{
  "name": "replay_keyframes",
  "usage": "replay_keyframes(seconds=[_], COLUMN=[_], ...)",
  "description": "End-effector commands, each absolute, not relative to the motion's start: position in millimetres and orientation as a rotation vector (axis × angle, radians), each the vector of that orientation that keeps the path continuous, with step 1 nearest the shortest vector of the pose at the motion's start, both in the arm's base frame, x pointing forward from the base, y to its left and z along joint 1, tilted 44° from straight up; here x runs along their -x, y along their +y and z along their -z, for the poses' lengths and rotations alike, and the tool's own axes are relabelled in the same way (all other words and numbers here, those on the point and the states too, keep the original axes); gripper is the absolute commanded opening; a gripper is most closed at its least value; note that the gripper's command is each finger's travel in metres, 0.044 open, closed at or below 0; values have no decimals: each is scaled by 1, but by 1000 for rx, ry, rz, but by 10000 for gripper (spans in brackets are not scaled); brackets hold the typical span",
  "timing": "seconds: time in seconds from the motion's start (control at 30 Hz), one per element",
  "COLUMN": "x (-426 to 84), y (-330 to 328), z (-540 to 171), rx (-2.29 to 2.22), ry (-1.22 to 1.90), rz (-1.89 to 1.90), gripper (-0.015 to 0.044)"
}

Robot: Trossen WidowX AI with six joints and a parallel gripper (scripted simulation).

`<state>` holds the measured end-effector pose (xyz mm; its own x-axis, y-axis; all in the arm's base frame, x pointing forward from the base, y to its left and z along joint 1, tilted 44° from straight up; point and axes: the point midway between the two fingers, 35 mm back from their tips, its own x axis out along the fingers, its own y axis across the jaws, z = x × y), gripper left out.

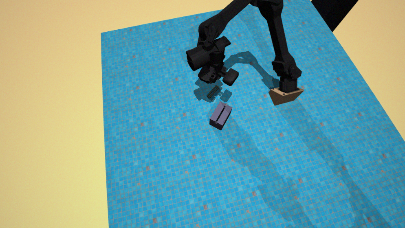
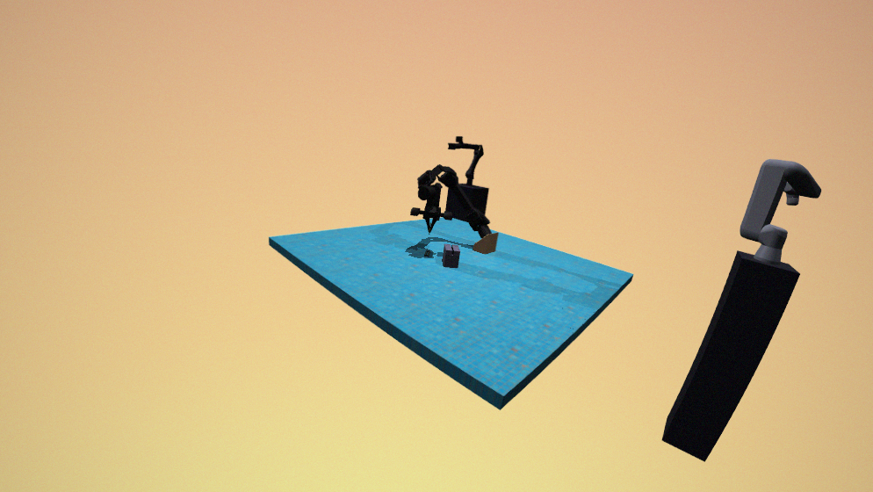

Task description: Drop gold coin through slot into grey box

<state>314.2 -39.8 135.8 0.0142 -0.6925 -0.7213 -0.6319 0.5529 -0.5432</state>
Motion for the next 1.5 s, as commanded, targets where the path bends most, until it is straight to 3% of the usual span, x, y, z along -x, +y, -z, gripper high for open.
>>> replay_keyframes(seconds=[0.0, 1.47], x=[-313, -330], y=[-43, 31], z=[-141, -73], rx=[1175, 1177], ry=[1686, 1686], rz=[8, -32], gripper=[0, 0])
